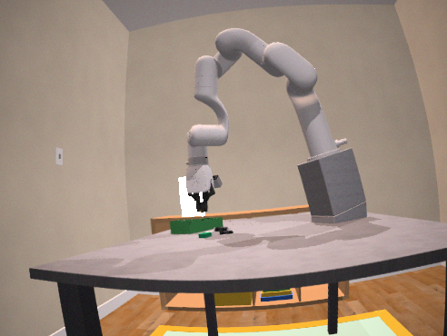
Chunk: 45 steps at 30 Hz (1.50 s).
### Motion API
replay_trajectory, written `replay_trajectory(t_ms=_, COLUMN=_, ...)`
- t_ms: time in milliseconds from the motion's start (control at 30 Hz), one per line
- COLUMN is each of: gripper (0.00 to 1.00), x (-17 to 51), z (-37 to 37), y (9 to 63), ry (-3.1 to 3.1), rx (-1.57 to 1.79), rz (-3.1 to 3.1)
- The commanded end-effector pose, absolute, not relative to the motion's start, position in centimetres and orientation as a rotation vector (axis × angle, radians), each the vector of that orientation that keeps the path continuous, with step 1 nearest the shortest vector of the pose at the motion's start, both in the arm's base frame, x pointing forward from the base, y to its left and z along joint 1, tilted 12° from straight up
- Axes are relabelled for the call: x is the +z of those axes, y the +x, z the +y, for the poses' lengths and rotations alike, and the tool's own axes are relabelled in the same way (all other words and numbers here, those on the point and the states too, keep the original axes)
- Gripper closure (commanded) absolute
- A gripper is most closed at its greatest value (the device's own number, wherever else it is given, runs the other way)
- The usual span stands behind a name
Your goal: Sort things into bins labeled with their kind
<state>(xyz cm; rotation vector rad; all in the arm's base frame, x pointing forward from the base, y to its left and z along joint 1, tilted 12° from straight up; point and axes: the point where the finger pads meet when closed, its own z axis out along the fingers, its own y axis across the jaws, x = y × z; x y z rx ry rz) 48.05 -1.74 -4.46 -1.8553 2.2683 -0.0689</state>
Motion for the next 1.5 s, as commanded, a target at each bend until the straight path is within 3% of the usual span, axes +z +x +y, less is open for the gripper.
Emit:
replay_trajectory(t_ms=0, gripper=1.0, x=-4.4, z=-3.4, y=49.9, ry=-1.895, rx=-0.059, rz=2.229)
replay_trajectory(t_ms=1467, gripper=1.0, x=-8.5, z=-3.7, y=51.4, ry=-1.895, rx=-0.059, rz=2.229)
